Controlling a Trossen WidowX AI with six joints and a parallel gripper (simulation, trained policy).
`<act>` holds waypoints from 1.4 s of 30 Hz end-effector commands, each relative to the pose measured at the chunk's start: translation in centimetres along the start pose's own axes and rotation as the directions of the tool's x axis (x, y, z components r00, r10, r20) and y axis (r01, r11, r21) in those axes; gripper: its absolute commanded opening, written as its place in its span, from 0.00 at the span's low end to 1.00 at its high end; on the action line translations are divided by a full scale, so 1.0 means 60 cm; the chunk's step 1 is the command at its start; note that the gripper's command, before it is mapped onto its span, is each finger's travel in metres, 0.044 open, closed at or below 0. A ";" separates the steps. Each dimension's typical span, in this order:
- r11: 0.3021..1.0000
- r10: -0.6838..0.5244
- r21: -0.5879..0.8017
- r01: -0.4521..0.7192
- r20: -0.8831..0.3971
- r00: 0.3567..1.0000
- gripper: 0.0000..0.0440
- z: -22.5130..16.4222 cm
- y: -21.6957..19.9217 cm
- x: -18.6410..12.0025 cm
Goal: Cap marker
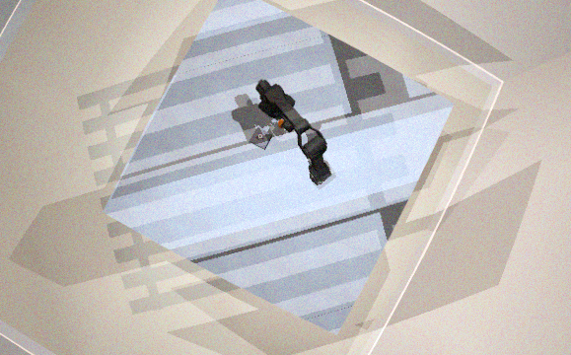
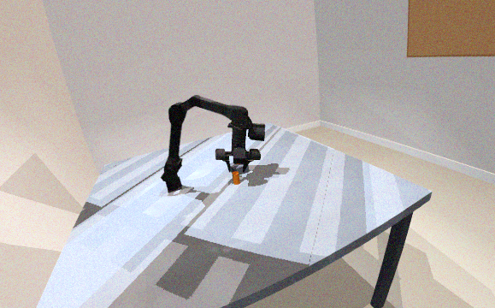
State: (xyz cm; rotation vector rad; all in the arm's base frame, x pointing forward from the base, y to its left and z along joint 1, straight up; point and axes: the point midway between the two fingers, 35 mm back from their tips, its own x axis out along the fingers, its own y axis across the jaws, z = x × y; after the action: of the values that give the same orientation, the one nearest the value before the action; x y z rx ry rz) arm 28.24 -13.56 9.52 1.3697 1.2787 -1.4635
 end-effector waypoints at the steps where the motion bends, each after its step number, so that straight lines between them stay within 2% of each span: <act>1: 0.999 -0.026 -0.022 0.026 -0.013 1.000 0.63 -0.004 -0.004 0.023; 10: 0.996 -0.049 -0.068 0.048 -0.007 0.999 0.59 -0.004 -0.008 0.058; 14: 0.995 -0.050 -0.086 0.050 0.006 0.999 0.53 -0.002 -0.011 0.065; 16: 0.995 -0.045 -0.093 0.046 0.014 0.999 0.47 -0.001 -0.011 0.065; 21: 0.994 -0.015 -0.111 0.019 0.034 0.999 0.18 0.000 -0.009 0.049; 30: 0.987 0.093 -0.141 -0.083 0.069 0.993 0.23 -0.004 0.014 0.001; 42: 0.971 0.178 -0.178 -0.162 0.073 0.981 0.21 -0.047 0.030 -0.064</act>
State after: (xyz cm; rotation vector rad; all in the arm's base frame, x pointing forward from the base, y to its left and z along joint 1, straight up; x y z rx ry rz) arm 30.53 -12.48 12.05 1.2490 1.1878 -1.2761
